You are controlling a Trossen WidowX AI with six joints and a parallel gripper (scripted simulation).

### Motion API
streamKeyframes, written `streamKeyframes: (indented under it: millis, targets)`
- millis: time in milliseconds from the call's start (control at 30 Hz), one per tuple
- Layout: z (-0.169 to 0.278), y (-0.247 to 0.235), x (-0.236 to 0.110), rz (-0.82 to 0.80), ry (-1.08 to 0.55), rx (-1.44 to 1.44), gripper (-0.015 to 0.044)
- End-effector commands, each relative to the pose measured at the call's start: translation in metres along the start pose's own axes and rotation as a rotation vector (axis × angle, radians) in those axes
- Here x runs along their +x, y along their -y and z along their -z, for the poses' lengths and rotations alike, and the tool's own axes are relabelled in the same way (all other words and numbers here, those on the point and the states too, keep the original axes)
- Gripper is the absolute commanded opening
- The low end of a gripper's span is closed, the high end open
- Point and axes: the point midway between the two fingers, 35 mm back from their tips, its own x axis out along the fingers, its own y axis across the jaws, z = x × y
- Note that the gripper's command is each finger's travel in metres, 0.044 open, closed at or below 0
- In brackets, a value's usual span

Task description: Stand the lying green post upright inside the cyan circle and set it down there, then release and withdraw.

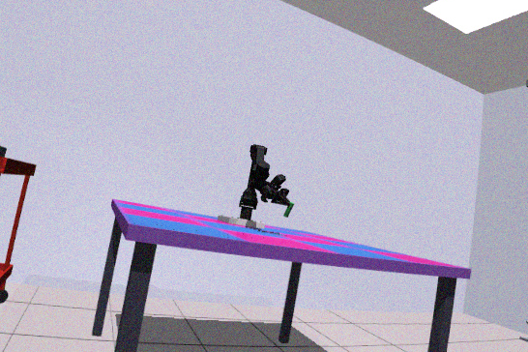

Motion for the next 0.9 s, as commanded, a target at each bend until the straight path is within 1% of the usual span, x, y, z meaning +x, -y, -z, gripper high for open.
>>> streamKeyframes:
  millis: [0, 867]
  targets:
    - [0.001, -0.003, -0.004, -0.009, 0.025, 0.0, 0.0023]
    - [0.003, -0.015, -0.023, -0.048, 0.152, -0.046, 0.0023]
